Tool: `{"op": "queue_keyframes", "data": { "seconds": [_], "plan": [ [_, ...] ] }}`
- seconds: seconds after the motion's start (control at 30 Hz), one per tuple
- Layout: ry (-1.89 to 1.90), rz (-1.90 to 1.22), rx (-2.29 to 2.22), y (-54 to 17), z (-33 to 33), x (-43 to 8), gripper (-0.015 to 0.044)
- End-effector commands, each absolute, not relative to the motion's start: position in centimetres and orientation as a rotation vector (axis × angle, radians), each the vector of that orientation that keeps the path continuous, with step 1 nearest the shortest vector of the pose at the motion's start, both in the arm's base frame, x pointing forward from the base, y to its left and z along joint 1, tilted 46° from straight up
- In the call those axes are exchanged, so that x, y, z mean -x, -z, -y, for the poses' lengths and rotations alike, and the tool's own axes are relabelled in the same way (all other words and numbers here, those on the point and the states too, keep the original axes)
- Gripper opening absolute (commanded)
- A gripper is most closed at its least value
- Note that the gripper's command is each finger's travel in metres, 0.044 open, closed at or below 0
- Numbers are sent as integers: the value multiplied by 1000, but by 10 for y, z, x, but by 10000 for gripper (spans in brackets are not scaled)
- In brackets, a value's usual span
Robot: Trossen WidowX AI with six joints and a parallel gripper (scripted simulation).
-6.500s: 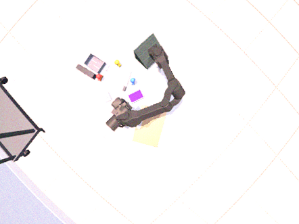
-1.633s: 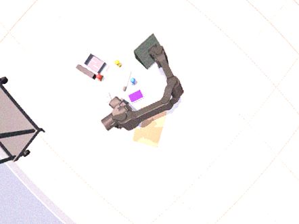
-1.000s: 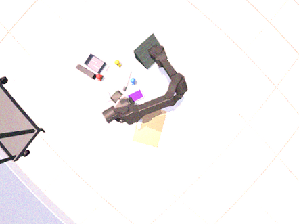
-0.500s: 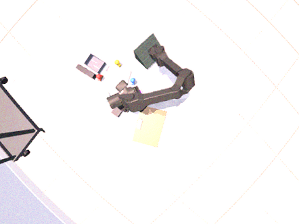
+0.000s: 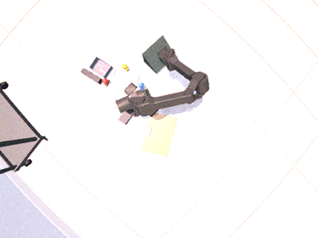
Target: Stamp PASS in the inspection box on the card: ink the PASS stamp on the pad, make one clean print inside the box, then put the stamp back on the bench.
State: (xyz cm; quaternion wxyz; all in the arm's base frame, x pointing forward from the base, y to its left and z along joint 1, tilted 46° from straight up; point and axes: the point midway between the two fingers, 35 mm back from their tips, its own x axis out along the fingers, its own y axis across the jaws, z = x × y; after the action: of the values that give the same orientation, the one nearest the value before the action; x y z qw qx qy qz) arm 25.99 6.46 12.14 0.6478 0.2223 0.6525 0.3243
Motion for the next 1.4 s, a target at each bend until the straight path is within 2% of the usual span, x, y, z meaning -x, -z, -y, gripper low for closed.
{"op": "queue_keyframes", "data": {
  "seconds": [0.0, 1.37],
  "plan": [
    [-733, -1488, -507, -118, -66, -259, 0],
    [-734, -1486, -504, -100, -86, -258, 0]
  ]
}}
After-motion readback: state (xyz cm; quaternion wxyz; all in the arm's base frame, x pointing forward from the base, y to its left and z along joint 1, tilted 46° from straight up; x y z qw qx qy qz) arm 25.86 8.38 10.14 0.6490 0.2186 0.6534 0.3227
